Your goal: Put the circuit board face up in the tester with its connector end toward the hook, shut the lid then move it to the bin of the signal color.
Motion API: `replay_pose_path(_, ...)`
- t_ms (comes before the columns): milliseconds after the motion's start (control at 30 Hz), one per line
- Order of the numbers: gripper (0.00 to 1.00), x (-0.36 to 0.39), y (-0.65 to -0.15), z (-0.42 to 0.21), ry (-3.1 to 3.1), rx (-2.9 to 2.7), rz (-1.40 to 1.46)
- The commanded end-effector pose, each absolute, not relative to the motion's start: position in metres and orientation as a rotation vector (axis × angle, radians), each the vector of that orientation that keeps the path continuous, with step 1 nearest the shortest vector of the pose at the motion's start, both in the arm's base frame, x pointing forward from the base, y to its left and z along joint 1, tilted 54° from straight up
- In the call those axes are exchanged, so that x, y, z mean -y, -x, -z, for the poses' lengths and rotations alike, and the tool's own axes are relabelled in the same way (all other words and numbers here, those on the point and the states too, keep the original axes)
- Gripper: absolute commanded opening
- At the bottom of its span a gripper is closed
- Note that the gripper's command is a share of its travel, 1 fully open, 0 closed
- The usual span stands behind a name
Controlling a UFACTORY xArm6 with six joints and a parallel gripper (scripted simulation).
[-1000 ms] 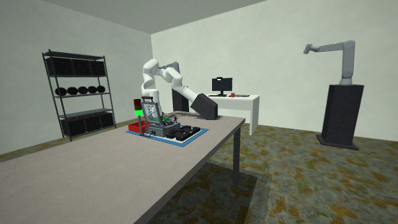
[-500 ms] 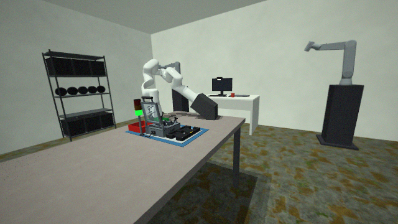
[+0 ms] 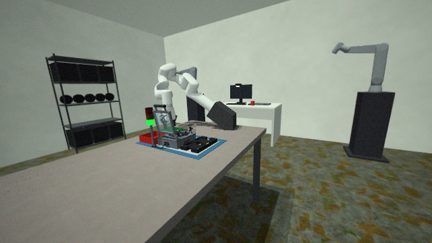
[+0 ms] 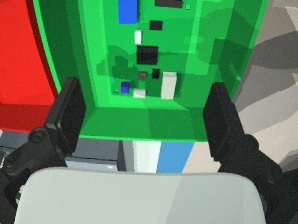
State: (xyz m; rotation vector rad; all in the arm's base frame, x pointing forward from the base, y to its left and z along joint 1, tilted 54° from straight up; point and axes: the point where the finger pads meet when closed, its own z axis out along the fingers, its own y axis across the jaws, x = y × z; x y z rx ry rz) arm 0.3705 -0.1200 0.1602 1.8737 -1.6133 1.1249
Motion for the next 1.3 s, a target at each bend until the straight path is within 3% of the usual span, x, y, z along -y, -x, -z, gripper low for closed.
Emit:
replay_pose_path(0, 1.00, 0.097, -0.362, -0.179, -1.871, 1.613, -1.127)
replay_pose_path(433, 1.00, 0.057, -0.346, -0.210, -1.871, 1.613, -1.127)
replay_pose_path(1267, 1.00, 0.055, -0.345, -0.212, -1.871, 1.613, -1.127)
